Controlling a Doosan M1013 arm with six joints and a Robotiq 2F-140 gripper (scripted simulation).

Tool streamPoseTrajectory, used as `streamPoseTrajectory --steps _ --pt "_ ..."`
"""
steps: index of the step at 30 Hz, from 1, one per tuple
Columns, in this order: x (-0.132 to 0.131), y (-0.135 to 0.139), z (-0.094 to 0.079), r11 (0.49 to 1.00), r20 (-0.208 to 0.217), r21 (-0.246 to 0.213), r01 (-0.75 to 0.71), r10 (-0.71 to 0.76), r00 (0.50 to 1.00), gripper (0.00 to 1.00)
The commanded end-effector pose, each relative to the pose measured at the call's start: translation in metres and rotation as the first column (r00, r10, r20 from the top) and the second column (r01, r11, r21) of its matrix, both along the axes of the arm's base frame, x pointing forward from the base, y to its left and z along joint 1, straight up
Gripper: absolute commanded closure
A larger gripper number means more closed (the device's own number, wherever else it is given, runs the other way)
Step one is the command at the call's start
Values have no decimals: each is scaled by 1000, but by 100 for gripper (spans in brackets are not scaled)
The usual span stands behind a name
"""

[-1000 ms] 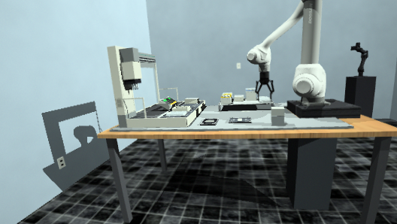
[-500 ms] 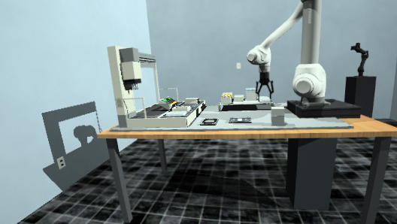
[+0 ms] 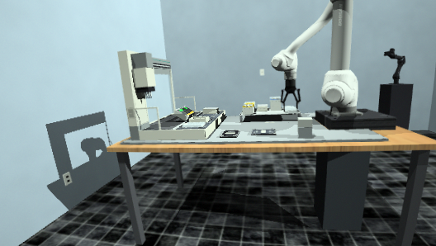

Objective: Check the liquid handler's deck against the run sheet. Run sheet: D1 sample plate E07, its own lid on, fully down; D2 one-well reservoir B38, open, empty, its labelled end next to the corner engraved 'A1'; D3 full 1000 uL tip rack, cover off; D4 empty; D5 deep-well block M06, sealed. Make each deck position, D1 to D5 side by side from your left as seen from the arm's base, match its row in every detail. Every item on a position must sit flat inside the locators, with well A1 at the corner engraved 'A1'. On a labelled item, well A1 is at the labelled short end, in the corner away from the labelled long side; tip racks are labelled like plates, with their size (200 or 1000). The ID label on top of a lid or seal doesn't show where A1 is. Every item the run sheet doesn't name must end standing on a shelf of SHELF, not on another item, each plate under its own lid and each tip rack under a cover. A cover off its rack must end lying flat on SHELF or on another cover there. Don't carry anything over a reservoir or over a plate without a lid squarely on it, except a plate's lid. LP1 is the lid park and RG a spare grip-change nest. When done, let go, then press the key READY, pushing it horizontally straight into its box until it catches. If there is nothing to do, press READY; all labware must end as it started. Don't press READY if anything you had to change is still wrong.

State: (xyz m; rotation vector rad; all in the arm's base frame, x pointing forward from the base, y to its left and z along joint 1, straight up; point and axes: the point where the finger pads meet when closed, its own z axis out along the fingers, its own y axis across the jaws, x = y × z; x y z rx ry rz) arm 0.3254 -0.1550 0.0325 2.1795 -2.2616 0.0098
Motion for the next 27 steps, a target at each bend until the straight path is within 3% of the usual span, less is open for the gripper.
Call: streamPoseTrajectory --steps 1,18,27 --pt "0 0 0 1000 1 0 0 0 1000 90" --pt "0 0 0 1000 1 0 0 0 1000 90" --pt "0 0 15 1000 1 0 0 0 1000 90"
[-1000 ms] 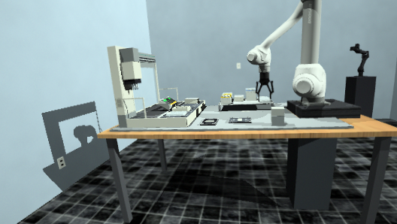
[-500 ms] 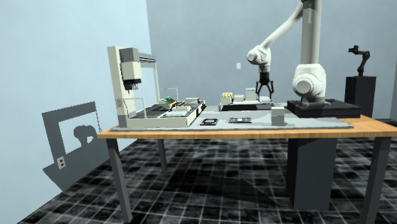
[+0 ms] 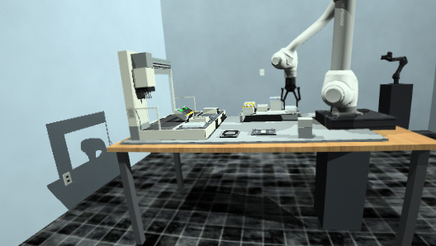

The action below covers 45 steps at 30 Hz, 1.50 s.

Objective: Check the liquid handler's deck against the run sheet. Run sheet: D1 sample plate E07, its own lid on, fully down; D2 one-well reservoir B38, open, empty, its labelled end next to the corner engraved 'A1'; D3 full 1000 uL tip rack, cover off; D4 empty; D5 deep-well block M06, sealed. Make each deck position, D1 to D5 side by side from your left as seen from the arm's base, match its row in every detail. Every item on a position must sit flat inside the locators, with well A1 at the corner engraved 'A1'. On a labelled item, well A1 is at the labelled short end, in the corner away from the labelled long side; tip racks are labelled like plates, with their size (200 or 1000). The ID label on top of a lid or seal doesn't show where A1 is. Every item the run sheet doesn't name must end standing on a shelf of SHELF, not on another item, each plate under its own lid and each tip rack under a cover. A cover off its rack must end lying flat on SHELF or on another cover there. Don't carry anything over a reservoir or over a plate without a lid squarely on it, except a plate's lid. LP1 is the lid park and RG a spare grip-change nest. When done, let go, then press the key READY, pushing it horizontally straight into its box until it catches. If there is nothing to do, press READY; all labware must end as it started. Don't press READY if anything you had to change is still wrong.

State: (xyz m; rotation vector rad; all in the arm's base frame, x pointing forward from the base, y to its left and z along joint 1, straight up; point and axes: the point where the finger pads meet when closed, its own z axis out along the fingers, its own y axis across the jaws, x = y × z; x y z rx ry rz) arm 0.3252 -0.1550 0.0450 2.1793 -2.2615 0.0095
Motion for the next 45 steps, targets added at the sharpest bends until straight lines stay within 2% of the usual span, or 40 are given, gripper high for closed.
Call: streamPoseTrajectory --steps 1,45 --pt "0 0 4 1000 1 0 0 0 1000 90" --pt "0 0 68 1000 1 0 0 0 1000 90"
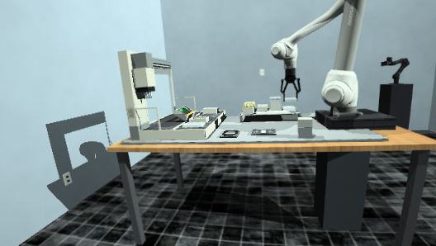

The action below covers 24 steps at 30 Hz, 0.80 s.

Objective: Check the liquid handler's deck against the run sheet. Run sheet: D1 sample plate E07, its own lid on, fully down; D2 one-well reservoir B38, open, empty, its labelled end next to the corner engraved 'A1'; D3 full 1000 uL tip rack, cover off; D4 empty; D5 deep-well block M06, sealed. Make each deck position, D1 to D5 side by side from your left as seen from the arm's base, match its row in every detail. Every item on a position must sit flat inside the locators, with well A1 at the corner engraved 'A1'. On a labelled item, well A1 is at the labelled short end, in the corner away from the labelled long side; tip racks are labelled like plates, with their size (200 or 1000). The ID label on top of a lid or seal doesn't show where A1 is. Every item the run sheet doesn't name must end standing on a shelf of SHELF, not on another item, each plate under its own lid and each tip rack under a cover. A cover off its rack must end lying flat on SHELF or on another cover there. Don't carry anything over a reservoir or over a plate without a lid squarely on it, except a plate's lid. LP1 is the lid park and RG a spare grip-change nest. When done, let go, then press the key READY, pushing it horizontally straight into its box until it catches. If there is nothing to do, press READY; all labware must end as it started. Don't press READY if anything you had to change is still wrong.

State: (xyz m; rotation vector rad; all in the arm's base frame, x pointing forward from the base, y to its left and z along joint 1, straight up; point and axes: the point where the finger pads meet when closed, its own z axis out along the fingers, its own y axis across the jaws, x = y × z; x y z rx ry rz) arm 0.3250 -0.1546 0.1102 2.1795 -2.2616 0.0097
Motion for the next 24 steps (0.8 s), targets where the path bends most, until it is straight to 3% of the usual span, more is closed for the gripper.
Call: streamPoseTrajectory --steps 1,24 --pt "0 0 4 1000 1 0 0 0 1000 90" --pt "0 0 39 1000 1 0 0 0 1000 90"
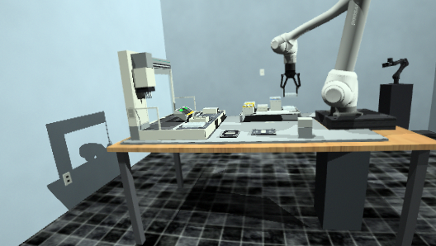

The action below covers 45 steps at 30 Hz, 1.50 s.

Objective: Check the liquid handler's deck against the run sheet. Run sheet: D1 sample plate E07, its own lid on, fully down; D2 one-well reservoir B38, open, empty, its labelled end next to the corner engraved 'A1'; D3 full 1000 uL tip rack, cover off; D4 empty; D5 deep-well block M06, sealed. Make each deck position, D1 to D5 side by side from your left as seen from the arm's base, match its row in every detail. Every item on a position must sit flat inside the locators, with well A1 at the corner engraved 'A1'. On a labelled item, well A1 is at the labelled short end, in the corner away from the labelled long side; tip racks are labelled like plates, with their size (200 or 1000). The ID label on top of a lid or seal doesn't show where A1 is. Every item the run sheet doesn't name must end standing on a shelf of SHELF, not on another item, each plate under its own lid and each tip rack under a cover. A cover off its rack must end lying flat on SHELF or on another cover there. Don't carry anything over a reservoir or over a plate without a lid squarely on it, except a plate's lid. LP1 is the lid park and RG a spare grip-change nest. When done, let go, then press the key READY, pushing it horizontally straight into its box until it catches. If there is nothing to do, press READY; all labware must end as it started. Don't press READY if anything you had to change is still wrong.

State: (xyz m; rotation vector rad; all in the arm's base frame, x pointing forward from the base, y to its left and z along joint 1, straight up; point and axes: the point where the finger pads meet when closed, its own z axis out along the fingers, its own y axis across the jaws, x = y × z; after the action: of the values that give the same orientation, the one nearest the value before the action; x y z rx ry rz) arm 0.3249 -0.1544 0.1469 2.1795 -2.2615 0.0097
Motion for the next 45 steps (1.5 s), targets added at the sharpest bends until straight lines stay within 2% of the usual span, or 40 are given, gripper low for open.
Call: streamPoseTrajectory --steps 1,45 --pt "0 0 4 1000 1 0 0 0 1000 90" --pt "0 0 67 1000 1 0 0 0 1000 90"
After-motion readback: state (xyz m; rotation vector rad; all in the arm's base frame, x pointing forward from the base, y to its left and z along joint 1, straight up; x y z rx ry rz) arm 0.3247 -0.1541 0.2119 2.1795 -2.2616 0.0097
